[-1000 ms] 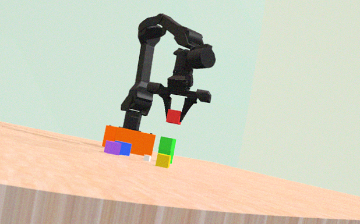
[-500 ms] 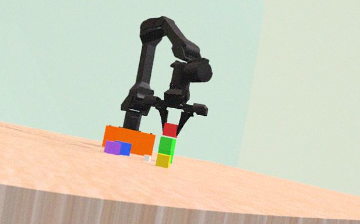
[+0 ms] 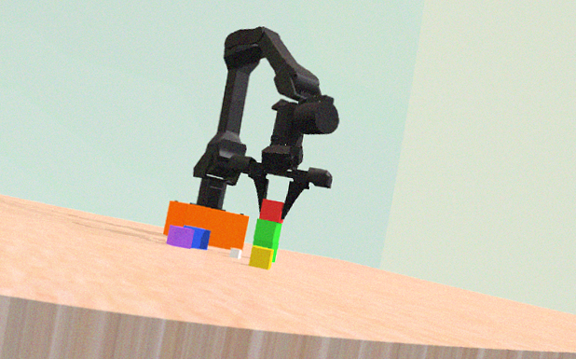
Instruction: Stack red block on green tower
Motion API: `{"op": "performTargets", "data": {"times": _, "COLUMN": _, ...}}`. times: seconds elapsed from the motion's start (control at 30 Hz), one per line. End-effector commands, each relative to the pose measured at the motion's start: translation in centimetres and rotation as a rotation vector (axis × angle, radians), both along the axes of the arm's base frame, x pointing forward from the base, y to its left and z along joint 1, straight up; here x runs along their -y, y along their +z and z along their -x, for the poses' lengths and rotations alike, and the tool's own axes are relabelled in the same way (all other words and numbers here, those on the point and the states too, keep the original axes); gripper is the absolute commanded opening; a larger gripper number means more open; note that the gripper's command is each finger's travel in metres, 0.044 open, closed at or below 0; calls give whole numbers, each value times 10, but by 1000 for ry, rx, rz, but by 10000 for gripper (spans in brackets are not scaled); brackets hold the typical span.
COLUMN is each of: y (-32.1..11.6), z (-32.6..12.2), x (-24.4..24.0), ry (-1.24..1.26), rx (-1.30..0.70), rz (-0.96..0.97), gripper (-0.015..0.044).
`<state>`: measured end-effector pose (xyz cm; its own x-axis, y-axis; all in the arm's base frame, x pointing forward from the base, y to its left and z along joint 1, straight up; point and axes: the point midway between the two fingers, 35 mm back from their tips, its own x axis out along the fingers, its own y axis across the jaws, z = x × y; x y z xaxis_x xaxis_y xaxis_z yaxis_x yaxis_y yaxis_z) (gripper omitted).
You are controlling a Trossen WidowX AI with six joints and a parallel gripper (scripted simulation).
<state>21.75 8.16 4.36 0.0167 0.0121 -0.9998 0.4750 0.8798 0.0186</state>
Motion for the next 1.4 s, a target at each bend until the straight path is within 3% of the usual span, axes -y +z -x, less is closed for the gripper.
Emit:
{"op": "performTargets", "data": {"times": 0.0, "y": 0, "z": 0, "x": 1, "ry": 3, "rx": 3, "rz": 5, "gripper": 0}}
{"op": "performTargets", "data": {"times": 0.47, "y": 4, "z": -1, "x": 1, "ry": 3, "rx": 3, "rz": 5, "gripper": 0}}
{"op": "performTargets", "data": {"times": 1.03, "y": 0, "z": 0, "x": 0, "ry": 0, "rx": -1, "rz": 0, "gripper": 440}}
{"op": "performTargets", "data": {"times": 1.37, "y": 0, "z": 0, "x": 0, "ry": 0, "rx": -1, "rz": 0, "gripper": 440}}
